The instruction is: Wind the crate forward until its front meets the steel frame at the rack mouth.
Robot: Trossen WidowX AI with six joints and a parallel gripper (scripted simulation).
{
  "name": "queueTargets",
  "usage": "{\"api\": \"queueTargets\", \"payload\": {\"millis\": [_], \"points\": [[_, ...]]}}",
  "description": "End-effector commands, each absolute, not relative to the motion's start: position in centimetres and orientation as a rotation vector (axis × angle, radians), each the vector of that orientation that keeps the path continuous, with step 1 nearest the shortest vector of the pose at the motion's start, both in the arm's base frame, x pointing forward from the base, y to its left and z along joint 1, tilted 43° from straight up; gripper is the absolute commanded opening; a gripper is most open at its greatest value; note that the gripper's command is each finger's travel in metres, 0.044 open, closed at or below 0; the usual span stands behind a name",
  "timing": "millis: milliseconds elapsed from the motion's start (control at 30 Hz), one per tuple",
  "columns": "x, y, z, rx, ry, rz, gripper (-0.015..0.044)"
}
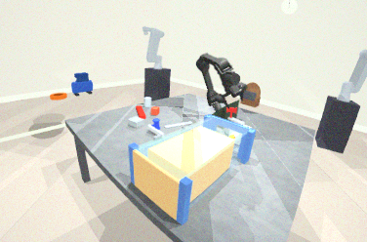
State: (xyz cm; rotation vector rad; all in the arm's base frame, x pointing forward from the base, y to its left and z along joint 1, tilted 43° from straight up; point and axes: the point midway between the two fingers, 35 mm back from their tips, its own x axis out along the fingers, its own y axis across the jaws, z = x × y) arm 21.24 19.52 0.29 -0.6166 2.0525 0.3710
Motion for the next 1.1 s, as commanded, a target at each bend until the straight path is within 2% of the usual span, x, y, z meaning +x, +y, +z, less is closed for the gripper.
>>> {"api": "queueTargets", "payload": {"millis": [0, 100, 433, 633, 1067], "points": [[21.1, 22.8, 0.4, -1.096, 1.893, 0.251, 0.0440], [21.0, 24.0, 0.6, -1.236, 1.814, 0.219, 0.0440], [20.9, 24.0, 0.4, -1.235, 1.814, 0.219, 0.0440], [20.5, 20.6, -3.5, -1.223, 1.822, 0.216, 0.0440], [20.0, 17.8, -6.7, -1.221, 1.823, 0.215, 0.0440]]}}
